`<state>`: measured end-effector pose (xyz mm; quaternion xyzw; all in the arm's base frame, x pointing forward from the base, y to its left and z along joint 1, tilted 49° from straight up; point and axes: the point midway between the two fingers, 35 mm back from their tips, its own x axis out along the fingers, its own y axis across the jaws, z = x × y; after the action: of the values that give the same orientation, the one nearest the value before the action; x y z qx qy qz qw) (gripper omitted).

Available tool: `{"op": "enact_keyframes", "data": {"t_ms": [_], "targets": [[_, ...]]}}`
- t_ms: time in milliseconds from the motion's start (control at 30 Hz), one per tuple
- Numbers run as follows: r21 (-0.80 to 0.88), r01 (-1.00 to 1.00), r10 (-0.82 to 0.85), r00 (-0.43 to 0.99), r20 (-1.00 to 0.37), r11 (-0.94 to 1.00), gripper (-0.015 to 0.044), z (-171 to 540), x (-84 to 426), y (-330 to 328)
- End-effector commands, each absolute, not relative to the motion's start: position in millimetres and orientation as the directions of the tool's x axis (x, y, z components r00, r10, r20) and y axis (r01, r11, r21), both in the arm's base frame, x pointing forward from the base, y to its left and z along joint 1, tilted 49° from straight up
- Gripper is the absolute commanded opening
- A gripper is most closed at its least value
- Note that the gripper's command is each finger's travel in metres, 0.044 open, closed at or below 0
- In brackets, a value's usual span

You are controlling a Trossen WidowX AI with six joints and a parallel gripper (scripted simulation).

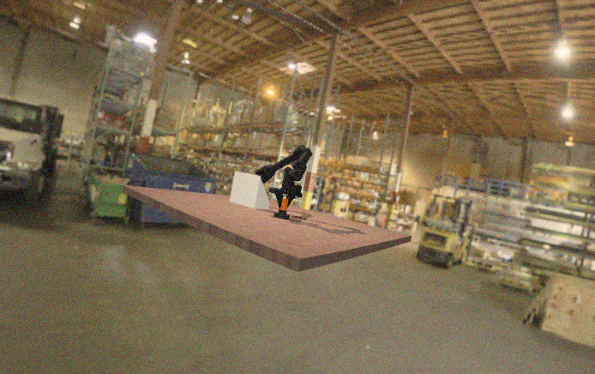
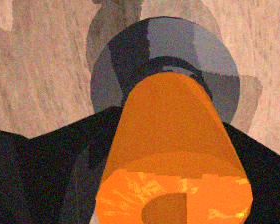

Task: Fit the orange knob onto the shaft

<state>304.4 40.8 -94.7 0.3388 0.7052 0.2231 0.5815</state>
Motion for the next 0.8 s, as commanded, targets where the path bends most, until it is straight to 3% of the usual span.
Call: {"op": "enact_keyframes", "data": {"t_ms": [0,400,633,767], "targets": [[0.708,0.222,0.737,-0.094,-0.669,0.670,0.0131,-94.6,304.6,40.6],[0.708,0.222,0.737,-0.094,-0.669,0.670,0.0440,-94.6,304.6,40.6],[0.708,0.222,0.737,-0.093,-0.670,0.671,0.0440,-92.8,305.4,38.3],[0.704,0.220,0.733,-0.092,-0.674,0.675,0.0440,-51.7,314.5,-10.6]]}}
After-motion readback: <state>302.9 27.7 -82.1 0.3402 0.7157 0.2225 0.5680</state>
